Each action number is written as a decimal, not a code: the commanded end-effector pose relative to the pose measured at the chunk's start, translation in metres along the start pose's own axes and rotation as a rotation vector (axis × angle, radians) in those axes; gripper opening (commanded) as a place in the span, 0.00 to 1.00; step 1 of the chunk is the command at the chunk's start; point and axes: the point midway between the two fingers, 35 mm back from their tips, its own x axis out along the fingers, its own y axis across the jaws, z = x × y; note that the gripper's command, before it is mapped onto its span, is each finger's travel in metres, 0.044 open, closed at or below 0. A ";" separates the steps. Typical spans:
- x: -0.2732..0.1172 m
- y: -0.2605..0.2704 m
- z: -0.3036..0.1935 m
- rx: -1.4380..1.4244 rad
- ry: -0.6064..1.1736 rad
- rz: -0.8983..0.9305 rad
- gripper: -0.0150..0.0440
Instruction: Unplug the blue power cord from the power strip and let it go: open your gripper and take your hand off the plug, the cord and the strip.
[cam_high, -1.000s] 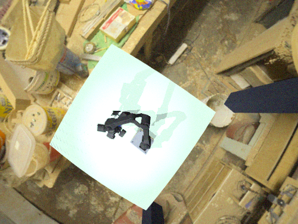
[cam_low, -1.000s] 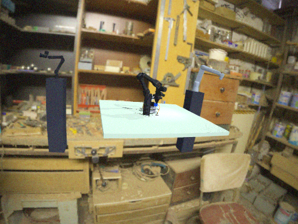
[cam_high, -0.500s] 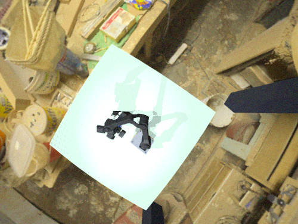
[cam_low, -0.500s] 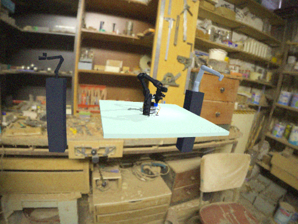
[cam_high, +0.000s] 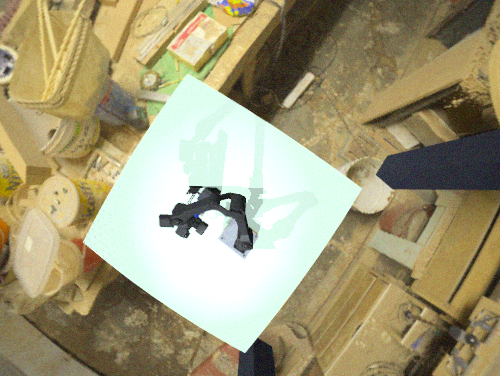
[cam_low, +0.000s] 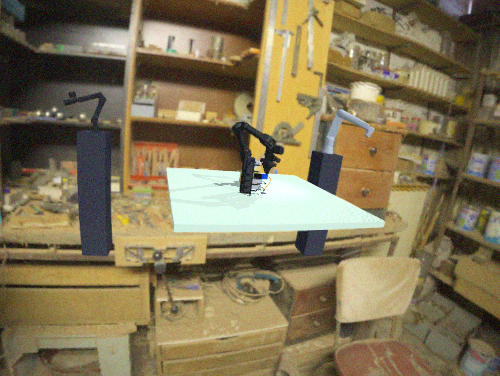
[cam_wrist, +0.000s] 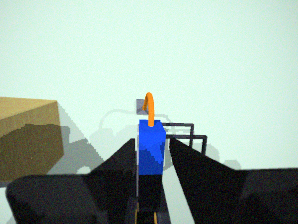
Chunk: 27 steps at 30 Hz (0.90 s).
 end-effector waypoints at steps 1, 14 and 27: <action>0.000 0.000 -0.001 -0.001 0.004 -0.001 0.70; -0.012 0.000 0.060 -0.001 -0.001 -0.002 1.00; -0.012 0.000 0.060 -0.001 -0.001 -0.002 1.00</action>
